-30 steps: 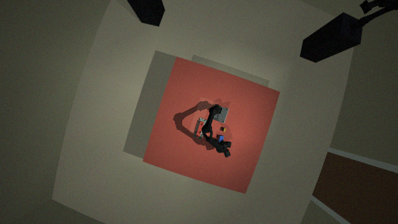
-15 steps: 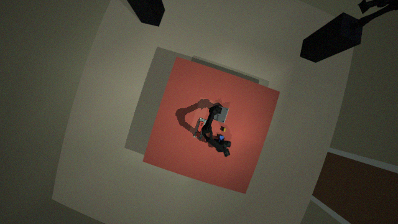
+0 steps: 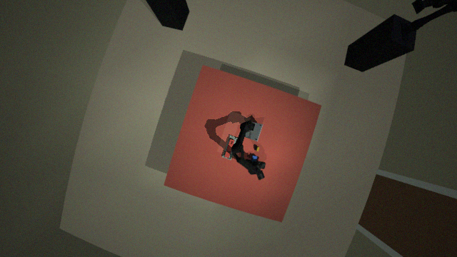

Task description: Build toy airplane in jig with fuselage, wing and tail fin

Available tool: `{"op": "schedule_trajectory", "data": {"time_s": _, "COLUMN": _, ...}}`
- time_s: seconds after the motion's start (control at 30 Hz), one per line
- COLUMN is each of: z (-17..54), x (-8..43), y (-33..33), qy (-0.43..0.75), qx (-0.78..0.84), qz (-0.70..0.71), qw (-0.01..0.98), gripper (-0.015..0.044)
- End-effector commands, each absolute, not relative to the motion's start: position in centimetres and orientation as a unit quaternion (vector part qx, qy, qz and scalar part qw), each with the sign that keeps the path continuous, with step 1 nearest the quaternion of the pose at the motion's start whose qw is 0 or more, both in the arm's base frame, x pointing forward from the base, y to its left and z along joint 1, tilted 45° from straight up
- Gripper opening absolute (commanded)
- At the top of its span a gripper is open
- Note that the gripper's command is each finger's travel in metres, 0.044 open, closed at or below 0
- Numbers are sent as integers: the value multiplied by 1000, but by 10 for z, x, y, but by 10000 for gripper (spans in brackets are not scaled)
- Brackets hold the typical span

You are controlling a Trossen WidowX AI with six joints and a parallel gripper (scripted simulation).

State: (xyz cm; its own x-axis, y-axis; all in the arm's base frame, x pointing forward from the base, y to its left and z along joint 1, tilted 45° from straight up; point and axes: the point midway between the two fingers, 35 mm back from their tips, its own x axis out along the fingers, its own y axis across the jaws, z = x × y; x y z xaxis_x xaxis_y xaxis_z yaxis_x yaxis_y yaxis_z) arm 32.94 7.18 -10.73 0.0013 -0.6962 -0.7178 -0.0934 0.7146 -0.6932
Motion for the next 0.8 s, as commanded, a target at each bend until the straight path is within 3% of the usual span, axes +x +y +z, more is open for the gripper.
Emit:
{"op": "schedule_trajectory", "data": {"time_s": 0.0, "z": -102, "x": 334, "y": 85, "qy": 652, "qx": -304, "qz": -227, "qw": 657, "gripper": 0}}
{"op": "schedule_trajectory", "data": {"time_s": 0.77, "z": -55, "x": 336, "y": 132, "qy": 663, "qx": -296, "qz": -227, "qw": 649, "gripper": 0}}
